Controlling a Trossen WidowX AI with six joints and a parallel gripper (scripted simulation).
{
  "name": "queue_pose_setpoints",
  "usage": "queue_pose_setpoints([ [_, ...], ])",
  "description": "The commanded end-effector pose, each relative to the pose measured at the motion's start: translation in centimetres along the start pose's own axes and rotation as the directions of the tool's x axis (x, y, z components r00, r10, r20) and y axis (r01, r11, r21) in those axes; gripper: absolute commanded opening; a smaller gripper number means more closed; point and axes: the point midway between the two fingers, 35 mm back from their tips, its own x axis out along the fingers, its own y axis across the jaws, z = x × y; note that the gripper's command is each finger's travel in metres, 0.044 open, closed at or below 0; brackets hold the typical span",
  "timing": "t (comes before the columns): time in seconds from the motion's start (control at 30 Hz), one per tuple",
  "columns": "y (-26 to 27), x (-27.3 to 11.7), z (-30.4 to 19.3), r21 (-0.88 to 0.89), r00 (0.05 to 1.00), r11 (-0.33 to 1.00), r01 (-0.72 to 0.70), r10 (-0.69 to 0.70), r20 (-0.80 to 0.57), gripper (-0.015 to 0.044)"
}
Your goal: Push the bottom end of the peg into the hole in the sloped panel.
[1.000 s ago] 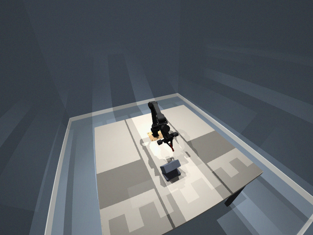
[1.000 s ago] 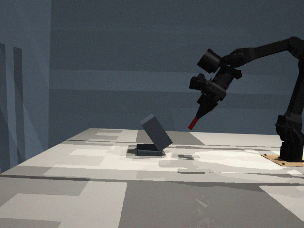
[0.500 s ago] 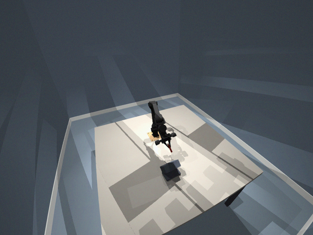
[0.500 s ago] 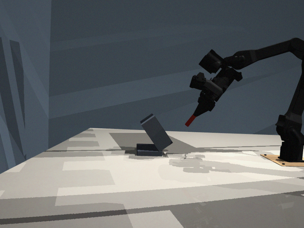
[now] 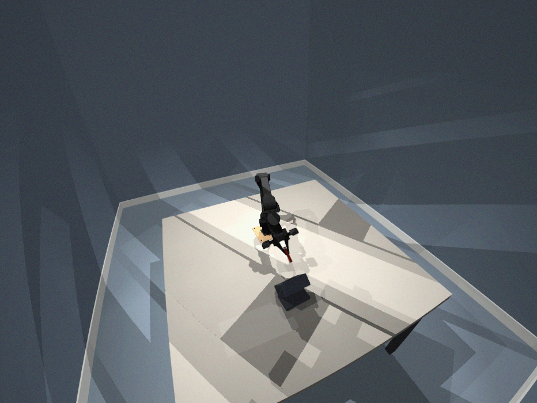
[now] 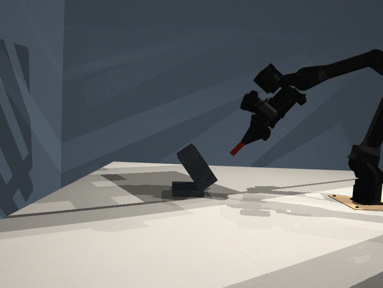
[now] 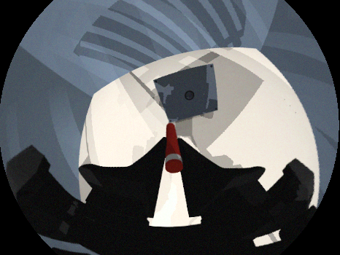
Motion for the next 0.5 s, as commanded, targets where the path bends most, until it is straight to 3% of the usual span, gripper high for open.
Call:
queue_pose_setpoints([
  [0.0,-0.3,-0.4,0.4,0.015,1.000,1.000,-0.004,0.004,0.029,0.0000],
  [0.47,-1.9,-1.1,1.2,0.068,0.994,0.998,-0.002,-0.006,0.110,0.0000],
])
